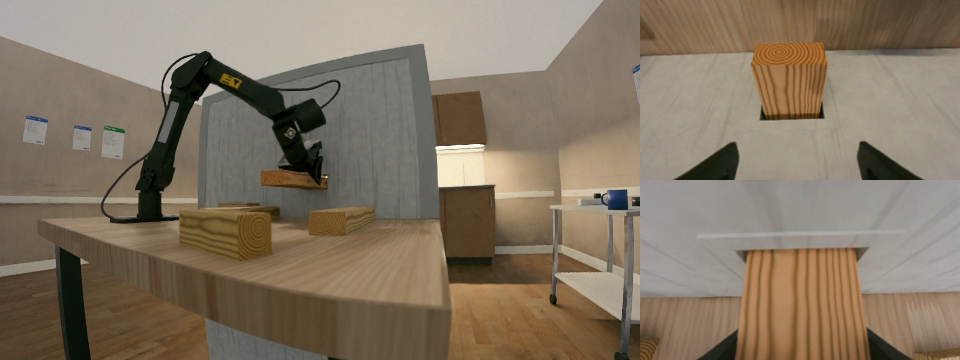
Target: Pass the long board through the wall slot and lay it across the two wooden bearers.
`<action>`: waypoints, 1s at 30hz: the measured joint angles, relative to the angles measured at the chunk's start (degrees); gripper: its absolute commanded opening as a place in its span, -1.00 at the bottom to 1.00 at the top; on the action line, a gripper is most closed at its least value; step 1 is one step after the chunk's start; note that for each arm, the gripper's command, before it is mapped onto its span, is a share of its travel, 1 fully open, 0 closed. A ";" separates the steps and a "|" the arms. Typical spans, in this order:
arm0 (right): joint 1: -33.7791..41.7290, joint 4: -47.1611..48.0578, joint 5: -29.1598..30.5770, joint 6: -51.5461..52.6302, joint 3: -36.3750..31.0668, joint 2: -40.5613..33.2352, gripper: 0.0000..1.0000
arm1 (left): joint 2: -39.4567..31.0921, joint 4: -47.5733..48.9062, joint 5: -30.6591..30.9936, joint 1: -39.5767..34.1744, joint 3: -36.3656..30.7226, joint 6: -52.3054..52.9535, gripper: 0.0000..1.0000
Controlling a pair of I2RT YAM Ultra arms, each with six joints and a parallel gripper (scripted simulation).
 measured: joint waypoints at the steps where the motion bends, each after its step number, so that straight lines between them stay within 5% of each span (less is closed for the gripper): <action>1: 0.00 0.00 0.00 0.00 0.00 0.00 -1.00 | 0.09 -0.39 0.00 0.20 0.31 0.22 0.56; 23: 0.00 0.00 0.02 0.00 0.00 0.00 -1.00 | 0.15 -3.30 -0.04 0.94 2.54 1.31 0.56; 30: 0.00 0.00 0.02 0.00 0.00 0.00 -1.00 | -3.37 3.96 -3.13 1.46 -0.13 11.80 0.56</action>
